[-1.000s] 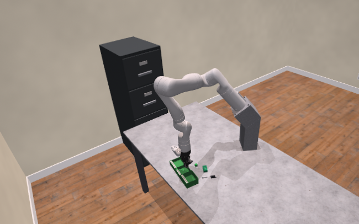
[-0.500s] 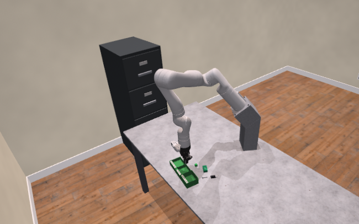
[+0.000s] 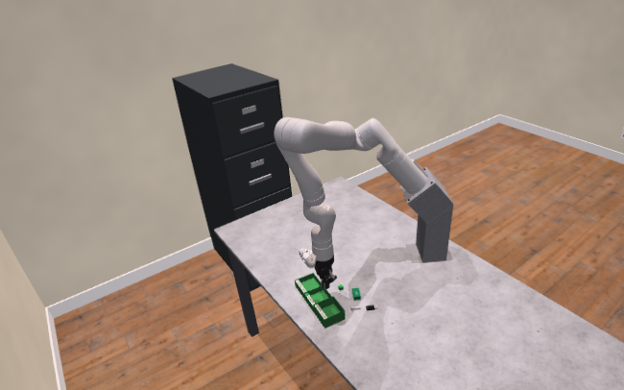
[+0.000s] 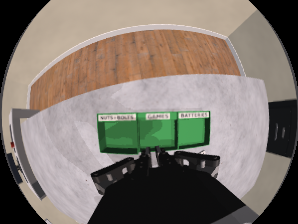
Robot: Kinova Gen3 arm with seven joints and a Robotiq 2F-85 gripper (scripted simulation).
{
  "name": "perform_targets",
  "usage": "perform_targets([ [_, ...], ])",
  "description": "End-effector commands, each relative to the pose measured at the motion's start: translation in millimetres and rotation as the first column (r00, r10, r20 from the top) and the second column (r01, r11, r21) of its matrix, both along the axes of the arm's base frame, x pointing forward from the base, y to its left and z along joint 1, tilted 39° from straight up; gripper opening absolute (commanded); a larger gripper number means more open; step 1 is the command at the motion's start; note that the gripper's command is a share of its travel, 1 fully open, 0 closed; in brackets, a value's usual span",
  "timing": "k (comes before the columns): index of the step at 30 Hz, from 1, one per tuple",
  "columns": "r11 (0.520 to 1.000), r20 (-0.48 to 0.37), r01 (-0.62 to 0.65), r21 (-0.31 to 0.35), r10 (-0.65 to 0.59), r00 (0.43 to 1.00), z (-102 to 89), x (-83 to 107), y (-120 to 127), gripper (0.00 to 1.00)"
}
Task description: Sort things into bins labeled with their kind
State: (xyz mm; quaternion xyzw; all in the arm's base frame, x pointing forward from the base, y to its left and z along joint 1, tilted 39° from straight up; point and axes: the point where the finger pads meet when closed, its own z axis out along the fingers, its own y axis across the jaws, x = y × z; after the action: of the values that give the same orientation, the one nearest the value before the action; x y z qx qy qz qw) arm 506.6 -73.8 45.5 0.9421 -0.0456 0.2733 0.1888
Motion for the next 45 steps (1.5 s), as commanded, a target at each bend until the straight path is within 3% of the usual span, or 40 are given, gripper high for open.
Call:
perform_targets([
  [1, 1.000, -0.005, -0.029, -0.008, 0.029, 1.000, -5.9, 6.0, 23, 0.09],
  [11, 1.000, -0.005, -0.029, -0.008, 0.029, 1.000, -16.4, 16.4, 59, 0.09],
  [17, 1.000, -0.005, -0.029, -0.007, 0.029, 1.000, -16.4, 16.4, 59, 0.09],
  [39, 1.000, -0.005, -0.029, -0.008, 0.029, 1.000, -57.8, 43.4, 39, 0.09],
  [45, 1.000, -0.005, -0.029, -0.008, 0.029, 1.000, -58.6, 43.9, 38, 0.09],
])
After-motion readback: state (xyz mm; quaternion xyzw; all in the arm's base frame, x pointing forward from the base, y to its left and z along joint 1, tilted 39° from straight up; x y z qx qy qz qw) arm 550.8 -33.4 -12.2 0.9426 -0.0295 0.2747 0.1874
